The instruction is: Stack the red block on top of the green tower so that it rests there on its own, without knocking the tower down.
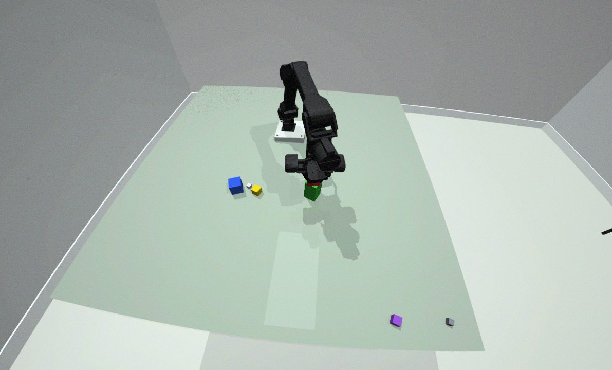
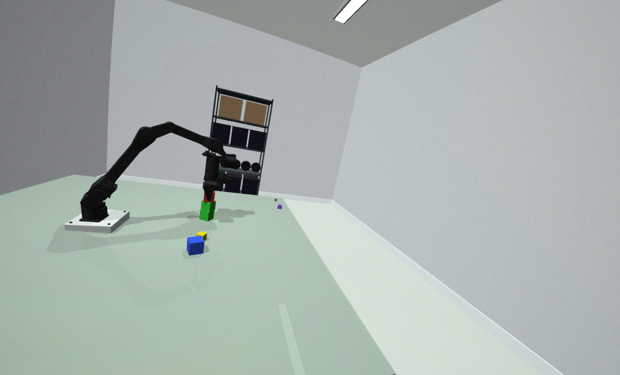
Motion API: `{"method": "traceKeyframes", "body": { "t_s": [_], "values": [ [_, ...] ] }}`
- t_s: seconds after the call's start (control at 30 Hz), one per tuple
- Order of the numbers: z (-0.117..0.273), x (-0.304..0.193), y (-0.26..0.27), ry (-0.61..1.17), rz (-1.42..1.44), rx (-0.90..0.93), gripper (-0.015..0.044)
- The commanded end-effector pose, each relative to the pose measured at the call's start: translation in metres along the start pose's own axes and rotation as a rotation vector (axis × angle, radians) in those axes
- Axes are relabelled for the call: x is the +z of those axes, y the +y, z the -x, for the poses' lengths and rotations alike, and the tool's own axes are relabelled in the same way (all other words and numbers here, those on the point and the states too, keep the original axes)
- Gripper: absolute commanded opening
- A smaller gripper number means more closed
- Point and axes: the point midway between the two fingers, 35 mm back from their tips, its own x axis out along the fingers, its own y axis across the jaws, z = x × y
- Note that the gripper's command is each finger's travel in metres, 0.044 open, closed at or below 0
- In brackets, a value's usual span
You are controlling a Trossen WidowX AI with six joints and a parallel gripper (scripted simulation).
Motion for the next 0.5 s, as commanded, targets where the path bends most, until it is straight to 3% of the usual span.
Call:
{"method": "traceKeyframes", "body": {
  "t_s": [0.0, 0.23, 0.47],
  "values": [
    [-0.0004, 0.0001, 0.0000, 0.000, 0.000, 0.000, 0.0262],
    [-0.0004, 0.0001, 0.0000, 0.000, 0.000, 0.000, 0.0440],
    [-0.0004, 0.0001, 0.0000, 0.000, 0.000, 0.000, 0.0440]
  ]
}}
